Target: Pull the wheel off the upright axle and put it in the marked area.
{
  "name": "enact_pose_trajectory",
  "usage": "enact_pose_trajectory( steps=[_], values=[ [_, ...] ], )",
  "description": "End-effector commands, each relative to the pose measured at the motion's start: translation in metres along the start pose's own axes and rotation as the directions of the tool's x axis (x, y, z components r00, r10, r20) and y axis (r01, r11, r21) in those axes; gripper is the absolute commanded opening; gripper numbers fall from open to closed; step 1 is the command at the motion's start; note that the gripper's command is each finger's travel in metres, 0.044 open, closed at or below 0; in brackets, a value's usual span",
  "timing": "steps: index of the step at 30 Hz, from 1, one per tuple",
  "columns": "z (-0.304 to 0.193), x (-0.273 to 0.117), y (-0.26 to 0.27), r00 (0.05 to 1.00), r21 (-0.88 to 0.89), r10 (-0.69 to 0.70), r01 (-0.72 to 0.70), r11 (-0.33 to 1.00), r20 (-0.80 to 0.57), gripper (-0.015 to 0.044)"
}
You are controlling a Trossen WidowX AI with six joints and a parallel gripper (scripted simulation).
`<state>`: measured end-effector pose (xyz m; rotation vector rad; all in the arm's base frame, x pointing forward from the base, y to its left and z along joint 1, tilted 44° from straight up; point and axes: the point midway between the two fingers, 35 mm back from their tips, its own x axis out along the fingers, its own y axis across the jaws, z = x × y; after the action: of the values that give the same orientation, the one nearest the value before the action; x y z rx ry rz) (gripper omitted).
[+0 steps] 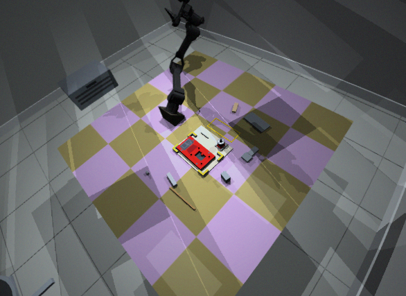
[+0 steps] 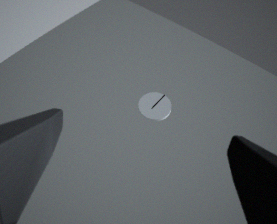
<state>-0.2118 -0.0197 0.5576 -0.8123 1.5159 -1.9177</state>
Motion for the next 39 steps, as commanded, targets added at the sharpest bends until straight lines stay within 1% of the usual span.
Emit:
enact_pose_trajectory(
  steps=[1,4,6,9,11,14,17,19,22,24,27,32,36,39],
  values=[
    [0.001,0.000,0.000,1.000,-0.007,-0.002,0.002,1.000,0.001,0.0374],
    [0.015,0.001,-0.006,0.999,-0.118,-0.031,0.032,0.993,0.013,0.0300],
    [0.030,0.002,-0.011,0.998,-0.233,-0.062,0.067,0.970,0.029,0.0300],
    [0.046,0.001,-0.017,0.995,-0.339,-0.094,0.103,0.935,0.045,0.0300],
    [0.065,0.000,-0.024,0.989,-0.454,-0.132,0.147,0.879,0.064,0.0300],
    [0.104,-0.004,-0.036,0.972,-0.651,-0.203,0.229,0.723,0.116,0.0300],
    [0.145,-0.009,-0.043,0.947,-0.800,-0.263,0.301,0.519,0.185,0.0300],
    [0.174,-0.014,-0.046,0.925,-0.867,-0.296,0.341,0.363,0.240,0.0300],
    [0.219,-0.022,-0.045,0.883,-0.918,-0.338,0.380,0.113,0.324,0.0300],
    [0.249,-0.028,-0.040,0.851,-0.918,-0.357,0.392,-0.057,0.385,0.0300],
    [0.294,-0.038,-0.029,0.797,-0.868,-0.358,0.394,-0.304,0.487,0.0300],
    [0.364,-0.059,-0.001,0.690,-0.669,-0.300,0.355,-0.653,0.659,0.0300],
    [0.416,-0.081,0.031,0.585,-0.438,-0.213,0.274,-0.856,0.782,0.0300],
    [0.451,-0.099,0.061,0.499,-0.248,-0.127,0.184,-0.951,0.857,0.0300]
  ],
)
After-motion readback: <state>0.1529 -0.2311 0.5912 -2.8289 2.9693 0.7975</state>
